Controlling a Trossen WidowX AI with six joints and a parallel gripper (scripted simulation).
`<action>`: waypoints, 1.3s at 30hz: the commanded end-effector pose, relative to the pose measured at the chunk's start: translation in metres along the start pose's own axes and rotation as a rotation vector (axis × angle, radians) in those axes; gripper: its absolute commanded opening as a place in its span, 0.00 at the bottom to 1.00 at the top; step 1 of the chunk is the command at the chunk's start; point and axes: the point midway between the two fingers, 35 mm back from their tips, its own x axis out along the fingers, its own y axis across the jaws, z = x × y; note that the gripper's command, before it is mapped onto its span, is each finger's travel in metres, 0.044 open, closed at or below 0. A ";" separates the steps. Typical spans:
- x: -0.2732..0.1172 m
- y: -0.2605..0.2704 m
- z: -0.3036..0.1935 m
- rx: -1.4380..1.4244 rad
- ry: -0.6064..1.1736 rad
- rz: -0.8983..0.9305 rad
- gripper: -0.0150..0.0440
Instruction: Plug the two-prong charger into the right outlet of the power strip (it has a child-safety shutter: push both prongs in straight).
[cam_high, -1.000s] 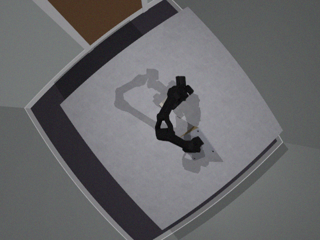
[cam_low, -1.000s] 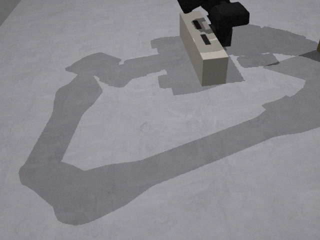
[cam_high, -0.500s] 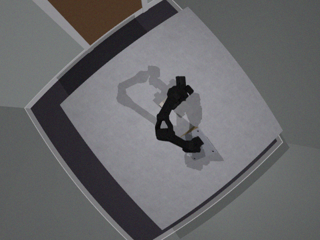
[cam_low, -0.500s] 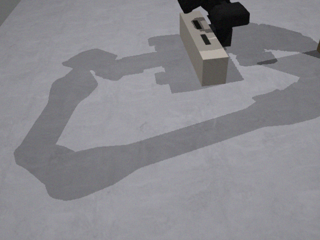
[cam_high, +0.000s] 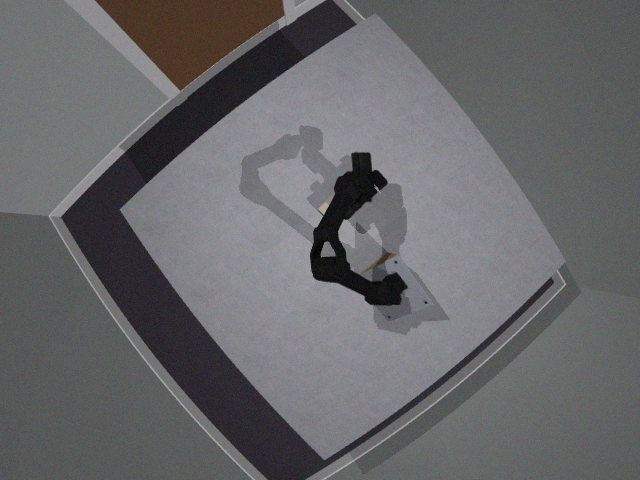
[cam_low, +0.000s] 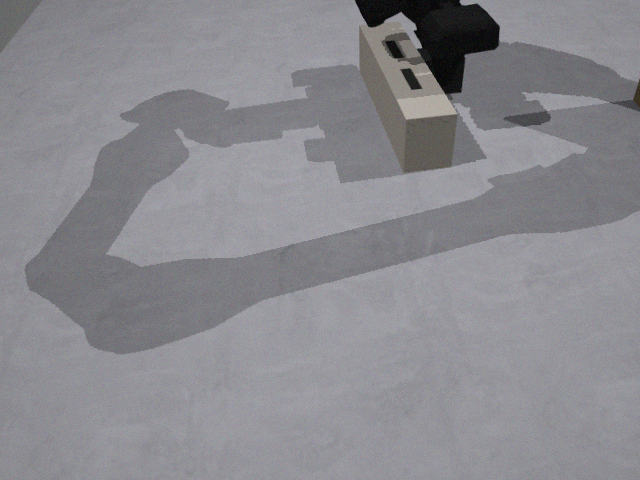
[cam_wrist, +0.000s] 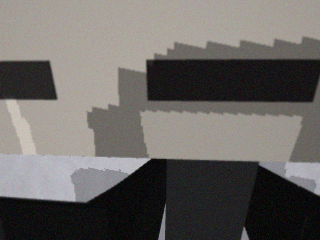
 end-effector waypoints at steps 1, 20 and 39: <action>-0.001 0.000 0.007 -0.019 -0.016 -0.003 0.25; -0.002 0.001 0.008 -0.019 -0.016 -0.003 0.25; 0.000 0.001 0.008 -0.019 -0.016 -0.003 0.25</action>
